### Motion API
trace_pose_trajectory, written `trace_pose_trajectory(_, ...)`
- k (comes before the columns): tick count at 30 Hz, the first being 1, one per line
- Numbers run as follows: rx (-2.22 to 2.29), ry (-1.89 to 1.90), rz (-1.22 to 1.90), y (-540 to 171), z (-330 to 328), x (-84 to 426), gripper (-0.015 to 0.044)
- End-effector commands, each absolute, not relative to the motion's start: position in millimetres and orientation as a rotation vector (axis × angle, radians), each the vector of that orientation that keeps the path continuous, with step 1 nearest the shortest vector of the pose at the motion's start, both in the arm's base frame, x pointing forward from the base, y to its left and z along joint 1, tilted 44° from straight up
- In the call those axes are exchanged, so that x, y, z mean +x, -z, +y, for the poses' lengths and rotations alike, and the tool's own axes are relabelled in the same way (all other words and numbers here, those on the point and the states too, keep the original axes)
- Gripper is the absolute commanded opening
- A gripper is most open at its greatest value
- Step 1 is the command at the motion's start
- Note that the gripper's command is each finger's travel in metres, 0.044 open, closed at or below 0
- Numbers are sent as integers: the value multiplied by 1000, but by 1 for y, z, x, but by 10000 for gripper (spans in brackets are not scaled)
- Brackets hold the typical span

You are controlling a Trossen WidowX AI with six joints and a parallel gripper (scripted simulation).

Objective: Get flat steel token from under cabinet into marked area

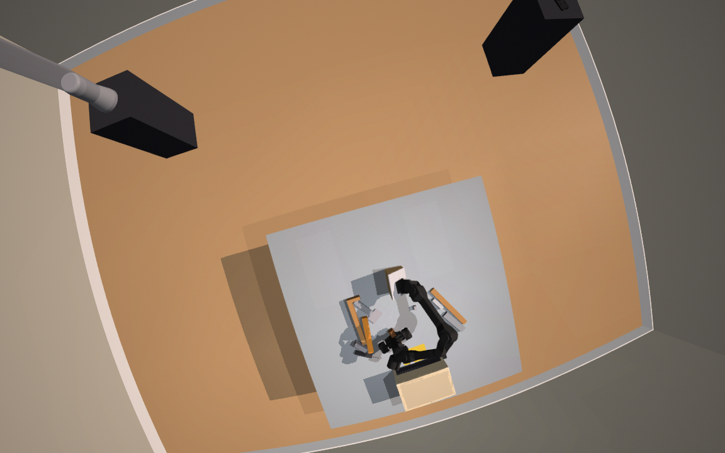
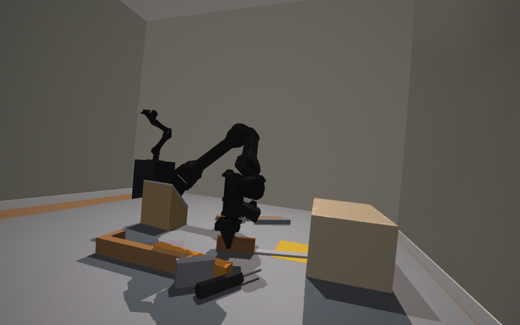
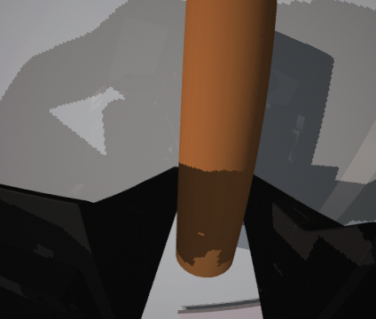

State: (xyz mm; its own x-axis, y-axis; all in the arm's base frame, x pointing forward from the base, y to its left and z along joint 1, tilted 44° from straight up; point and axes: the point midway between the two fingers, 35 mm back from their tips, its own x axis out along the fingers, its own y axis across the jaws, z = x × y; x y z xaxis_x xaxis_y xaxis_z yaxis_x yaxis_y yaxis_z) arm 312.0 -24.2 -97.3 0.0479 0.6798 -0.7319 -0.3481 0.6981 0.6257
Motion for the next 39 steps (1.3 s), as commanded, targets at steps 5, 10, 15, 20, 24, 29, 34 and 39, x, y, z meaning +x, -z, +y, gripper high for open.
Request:
trace_pose_trajectory(5, 314, -806, 1306, 102, -27, 298, 0)
trace_pose_trajectory(10, 314, -806, 1306, 105, -29, 290, 0)
trace_pose_trajectory(15, 314, -806, 1307, 108, -32, 282, 0)
trace_pose_trajectory(20, 314, -805, 1307, 110, -34, 274, 0)
trace_pose_trajectory(24, 314, -805, 1308, 113, -37, 267, 0)
trace_pose_trajectory(29, 314, -805, 1308, 116, -39, 258, 0)
trace_pose_trajectory(34, 314, -804, 1308, 118, -41, 254, 0)
trace_pose_trajectory(39, 327, -791, 1314, 117, -42, 257, 0)
